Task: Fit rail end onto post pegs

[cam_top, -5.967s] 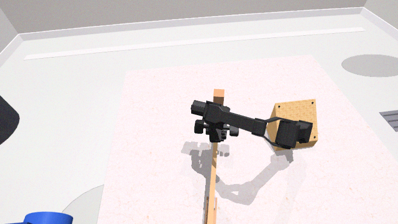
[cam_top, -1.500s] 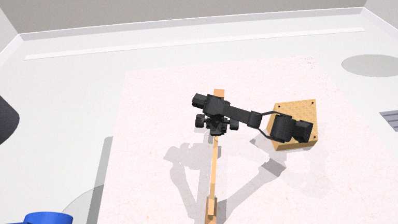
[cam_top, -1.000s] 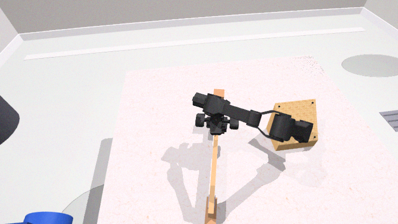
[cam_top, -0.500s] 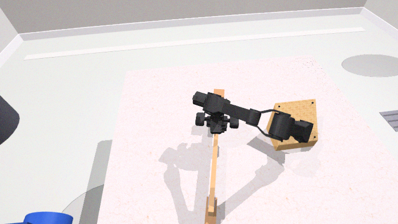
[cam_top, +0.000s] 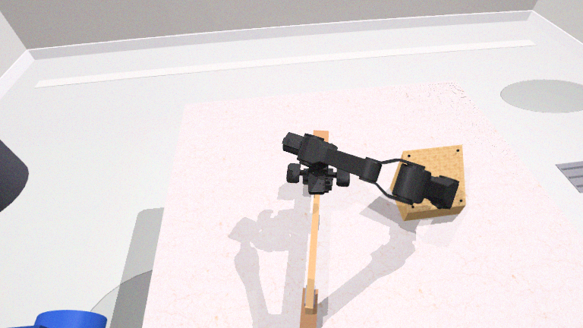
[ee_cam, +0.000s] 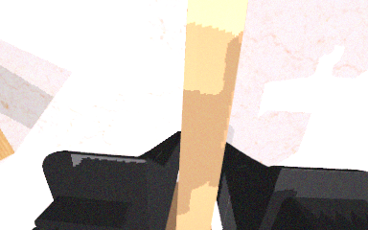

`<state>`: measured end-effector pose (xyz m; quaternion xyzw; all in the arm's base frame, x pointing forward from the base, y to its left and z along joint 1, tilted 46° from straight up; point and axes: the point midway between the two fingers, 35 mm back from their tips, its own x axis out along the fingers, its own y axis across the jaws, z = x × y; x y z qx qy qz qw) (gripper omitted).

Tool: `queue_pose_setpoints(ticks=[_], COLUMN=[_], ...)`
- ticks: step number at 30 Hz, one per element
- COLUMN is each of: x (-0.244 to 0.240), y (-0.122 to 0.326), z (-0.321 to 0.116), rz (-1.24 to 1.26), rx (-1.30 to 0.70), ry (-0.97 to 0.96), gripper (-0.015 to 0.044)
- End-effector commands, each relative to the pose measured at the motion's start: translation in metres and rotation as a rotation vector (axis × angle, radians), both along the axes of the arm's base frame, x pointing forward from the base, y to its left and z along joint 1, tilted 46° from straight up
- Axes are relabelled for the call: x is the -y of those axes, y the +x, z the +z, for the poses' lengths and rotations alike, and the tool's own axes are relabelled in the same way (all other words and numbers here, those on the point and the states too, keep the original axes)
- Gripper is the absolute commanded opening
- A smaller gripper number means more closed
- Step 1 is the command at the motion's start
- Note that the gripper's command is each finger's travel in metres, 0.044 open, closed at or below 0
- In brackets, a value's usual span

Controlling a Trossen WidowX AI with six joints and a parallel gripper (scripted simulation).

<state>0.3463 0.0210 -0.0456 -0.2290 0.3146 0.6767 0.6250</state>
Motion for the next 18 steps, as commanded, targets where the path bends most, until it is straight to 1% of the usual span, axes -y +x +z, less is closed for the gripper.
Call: queue_pose_setpoints(ticks=[1,18], x=[0.0022,0.0052], y=[0.0005,0.0], z=[-0.0008,-0.0053], rz=[-0.002,-0.002], rx=[0.003,0.003], ry=[0.0,0.0], gripper=[0.0,0.0])
